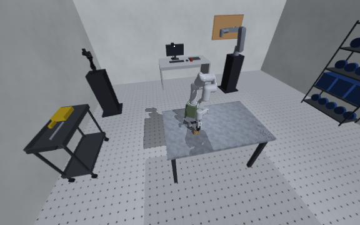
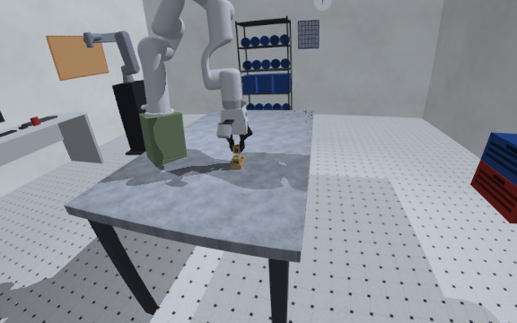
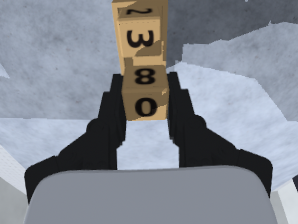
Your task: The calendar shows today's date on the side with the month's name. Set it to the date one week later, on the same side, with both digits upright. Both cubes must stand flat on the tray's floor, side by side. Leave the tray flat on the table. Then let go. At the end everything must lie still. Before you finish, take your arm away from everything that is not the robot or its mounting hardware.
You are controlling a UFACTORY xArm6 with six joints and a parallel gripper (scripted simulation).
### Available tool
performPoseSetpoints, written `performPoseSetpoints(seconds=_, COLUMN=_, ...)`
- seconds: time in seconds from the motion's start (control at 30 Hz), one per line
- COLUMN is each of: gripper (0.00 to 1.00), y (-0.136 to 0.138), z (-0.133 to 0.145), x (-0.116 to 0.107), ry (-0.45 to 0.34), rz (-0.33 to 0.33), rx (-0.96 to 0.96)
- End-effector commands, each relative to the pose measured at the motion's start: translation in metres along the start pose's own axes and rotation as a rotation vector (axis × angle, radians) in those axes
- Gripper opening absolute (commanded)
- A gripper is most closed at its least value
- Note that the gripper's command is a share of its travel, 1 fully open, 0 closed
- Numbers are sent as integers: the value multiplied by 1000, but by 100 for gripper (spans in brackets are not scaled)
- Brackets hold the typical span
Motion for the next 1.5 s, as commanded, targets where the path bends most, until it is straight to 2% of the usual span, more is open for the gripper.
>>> performPoseSetpoints(seconds=0.0, gripper=27, y=-2, z=-1, x=-1, ry=1, rz=-2, rx=0)
performPoseSetpoints(seconds=1.47, gripper=27, y=-3, z=-1, x=3, ry=1, rz=-2, rx=0)
Point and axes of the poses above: the point where the finger pads meet when closed, its own x axis out along the fingers, its own y axis across the jaws, z = x × y, the point moved 6 cm from there along -x, back along the fingers, and after that the axes turned 14 degrees about -x, right-handed, at the moved point
